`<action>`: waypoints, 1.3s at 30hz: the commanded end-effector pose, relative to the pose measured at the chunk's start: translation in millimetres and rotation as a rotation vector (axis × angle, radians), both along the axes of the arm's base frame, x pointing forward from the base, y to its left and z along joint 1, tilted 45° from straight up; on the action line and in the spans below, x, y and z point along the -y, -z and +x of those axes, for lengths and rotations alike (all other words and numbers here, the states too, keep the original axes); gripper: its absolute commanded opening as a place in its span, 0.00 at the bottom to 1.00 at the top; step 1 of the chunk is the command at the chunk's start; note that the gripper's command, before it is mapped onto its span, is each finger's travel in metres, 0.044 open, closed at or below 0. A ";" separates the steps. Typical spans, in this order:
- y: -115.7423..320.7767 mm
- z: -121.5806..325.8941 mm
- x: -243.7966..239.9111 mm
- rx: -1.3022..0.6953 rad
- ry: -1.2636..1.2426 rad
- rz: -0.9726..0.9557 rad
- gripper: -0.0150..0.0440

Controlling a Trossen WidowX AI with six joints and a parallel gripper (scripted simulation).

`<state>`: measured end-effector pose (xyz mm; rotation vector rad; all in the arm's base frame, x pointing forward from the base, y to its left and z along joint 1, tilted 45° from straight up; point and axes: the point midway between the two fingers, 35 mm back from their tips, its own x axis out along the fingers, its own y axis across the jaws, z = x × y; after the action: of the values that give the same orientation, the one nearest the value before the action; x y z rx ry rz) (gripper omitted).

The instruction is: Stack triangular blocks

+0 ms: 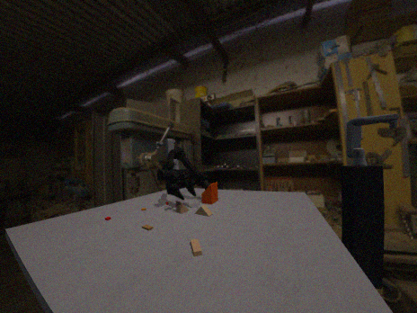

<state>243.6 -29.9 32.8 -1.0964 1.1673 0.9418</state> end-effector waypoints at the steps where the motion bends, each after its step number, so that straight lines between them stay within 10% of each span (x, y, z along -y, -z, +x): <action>1: 8.7 -16.0 -5.4 -0.070 -0.070 -0.032 1.00; 34: 109.4 -10.2 -4.9 -0.071 -0.070 -0.032 1.00; 39: 108.0 -10.2 -4.9 -0.069 -0.074 -0.036 0.78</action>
<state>233.3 -25.0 -75.4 -1.1500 1.2104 1.0261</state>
